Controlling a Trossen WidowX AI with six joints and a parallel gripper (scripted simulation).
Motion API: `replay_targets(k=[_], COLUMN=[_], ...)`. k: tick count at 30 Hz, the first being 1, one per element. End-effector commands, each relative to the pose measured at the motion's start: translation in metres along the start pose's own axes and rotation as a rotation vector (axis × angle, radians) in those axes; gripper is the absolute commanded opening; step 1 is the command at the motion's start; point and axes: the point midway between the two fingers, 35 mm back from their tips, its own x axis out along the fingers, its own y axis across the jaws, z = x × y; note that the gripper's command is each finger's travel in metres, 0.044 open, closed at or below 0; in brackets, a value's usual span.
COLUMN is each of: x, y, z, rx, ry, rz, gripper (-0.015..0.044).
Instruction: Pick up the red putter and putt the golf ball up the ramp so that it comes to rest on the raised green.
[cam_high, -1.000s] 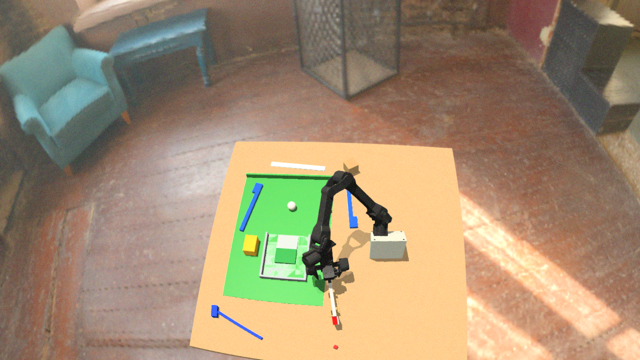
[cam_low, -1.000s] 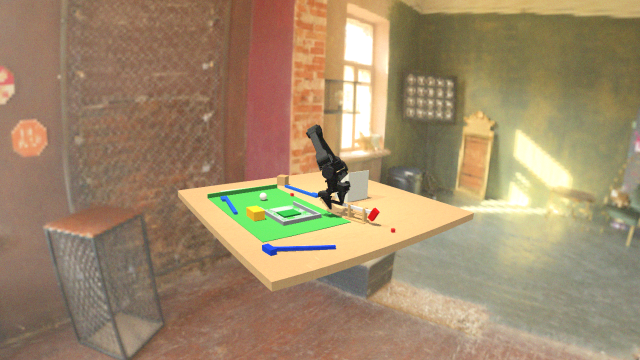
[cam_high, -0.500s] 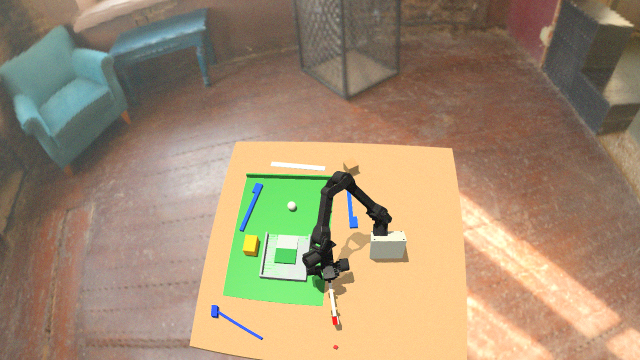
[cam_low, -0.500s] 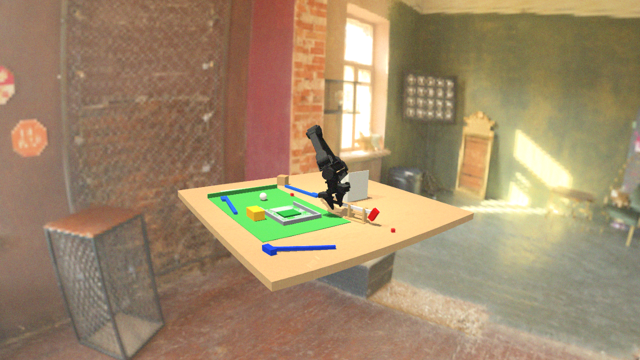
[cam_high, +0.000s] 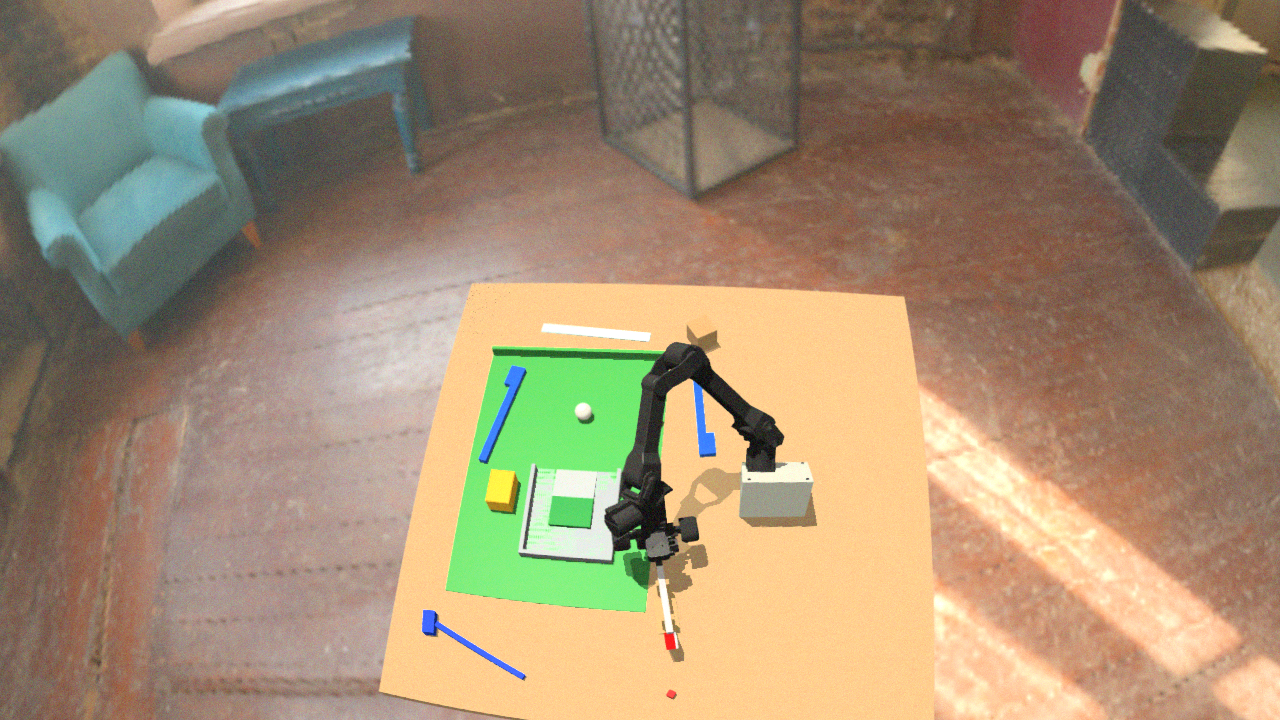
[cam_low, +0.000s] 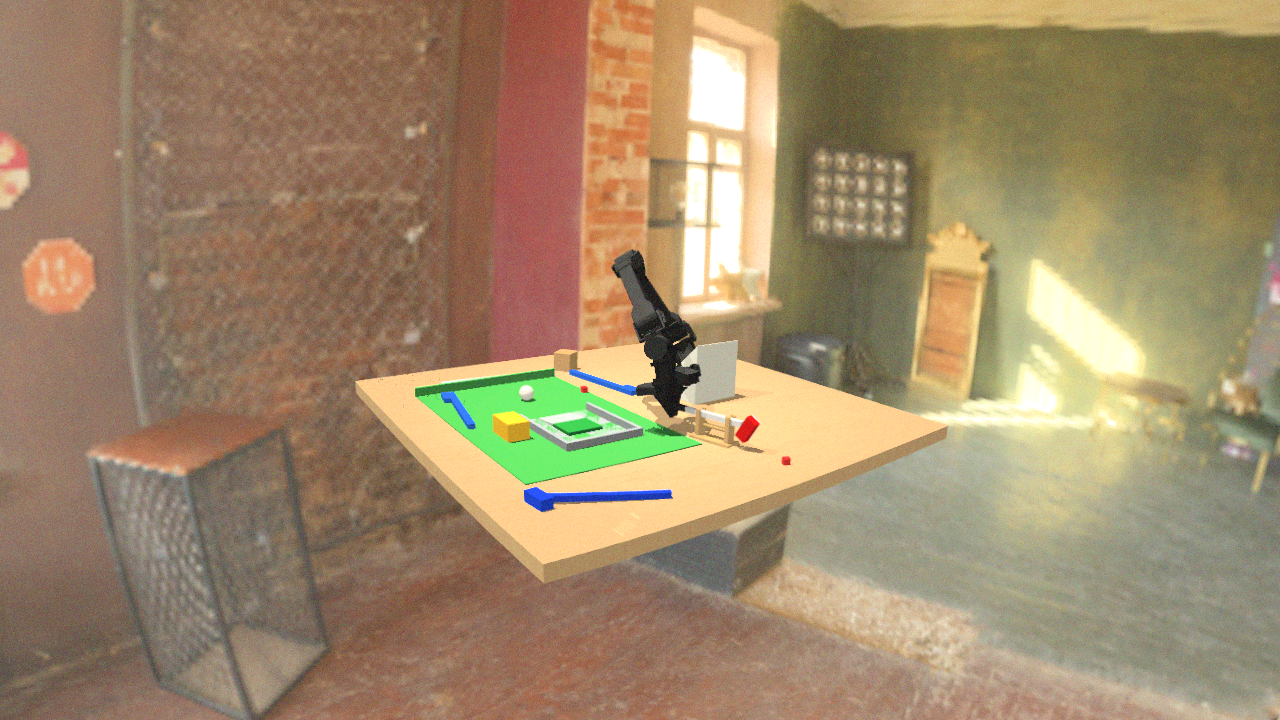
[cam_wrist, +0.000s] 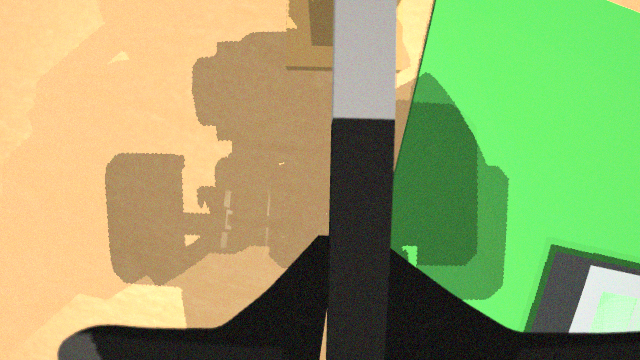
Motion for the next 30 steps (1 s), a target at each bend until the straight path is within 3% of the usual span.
replay_targets(k=[1, 14, 22, 30], x=[-0.006, -0.095, -0.094, -0.122], y=[-0.001, 0.000, -0.007, -0.031], z=[0.002, 0.027, 0.018, -0.035], rx=[0.001, 0.000, 0.025, 0.228], ry=[-0.002, -0.004, -0.001, -0.008], rz=[-0.001, 0.001, -0.013, -0.046], gripper=[0.0000, 0.0000, 0.0000, 0.0000])
